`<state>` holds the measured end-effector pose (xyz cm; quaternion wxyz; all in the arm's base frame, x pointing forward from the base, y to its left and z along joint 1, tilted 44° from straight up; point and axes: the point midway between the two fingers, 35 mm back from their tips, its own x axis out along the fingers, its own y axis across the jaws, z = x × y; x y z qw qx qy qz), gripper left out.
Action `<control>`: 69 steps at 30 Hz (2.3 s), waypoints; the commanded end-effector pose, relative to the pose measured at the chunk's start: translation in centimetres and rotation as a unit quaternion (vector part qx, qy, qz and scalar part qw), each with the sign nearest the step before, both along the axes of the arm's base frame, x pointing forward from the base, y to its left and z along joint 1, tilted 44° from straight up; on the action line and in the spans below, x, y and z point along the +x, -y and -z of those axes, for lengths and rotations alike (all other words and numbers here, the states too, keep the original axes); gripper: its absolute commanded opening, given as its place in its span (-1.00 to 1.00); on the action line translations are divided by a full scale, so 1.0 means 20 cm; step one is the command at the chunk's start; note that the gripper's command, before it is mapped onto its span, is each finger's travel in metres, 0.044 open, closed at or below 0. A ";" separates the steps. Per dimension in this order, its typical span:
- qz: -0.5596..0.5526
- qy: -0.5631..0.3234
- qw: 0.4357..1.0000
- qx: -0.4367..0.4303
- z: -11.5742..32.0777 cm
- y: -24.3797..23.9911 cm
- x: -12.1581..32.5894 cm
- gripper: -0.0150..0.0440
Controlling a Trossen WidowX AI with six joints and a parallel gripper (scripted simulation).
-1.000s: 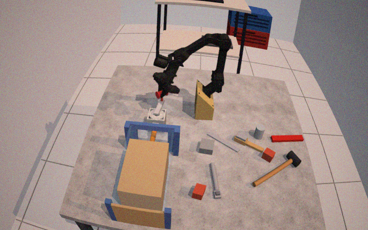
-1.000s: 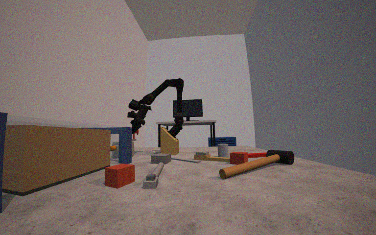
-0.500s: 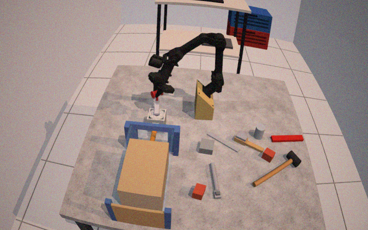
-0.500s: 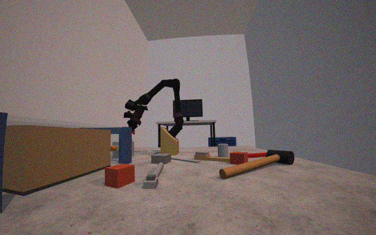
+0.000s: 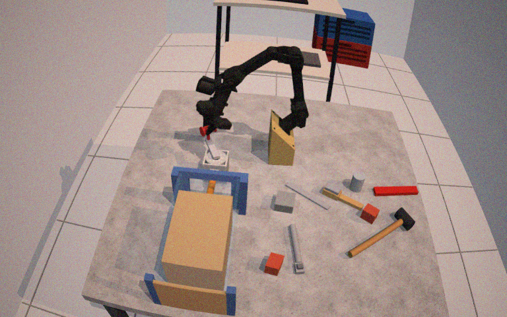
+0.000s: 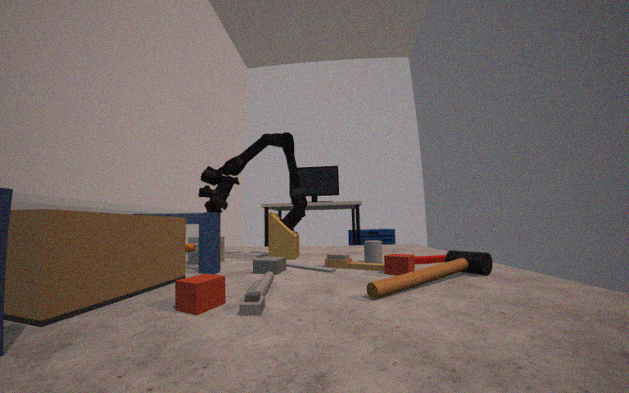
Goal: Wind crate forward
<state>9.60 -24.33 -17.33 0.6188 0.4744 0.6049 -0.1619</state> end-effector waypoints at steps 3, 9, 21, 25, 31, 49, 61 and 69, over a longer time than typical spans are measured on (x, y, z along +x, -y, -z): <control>-0.002 0.004 1.000 -0.004 0.05 0.04 0.05 -0.49; -0.002 0.005 1.000 -0.005 0.07 0.07 0.08 -0.49; -0.002 0.005 1.000 -0.005 0.12 0.11 0.14 -0.49; -0.002 0.006 1.000 -0.005 0.13 0.12 0.17 -0.49; -0.002 0.006 1.000 -0.005 0.15 0.14 0.21 -0.49; -0.002 0.007 1.000 -0.006 0.18 0.18 0.33 -0.49; -0.002 0.008 1.000 -0.005 0.20 0.19 0.43 -0.49; -0.002 0.009 1.000 -0.005 0.20 0.18 0.49 -0.49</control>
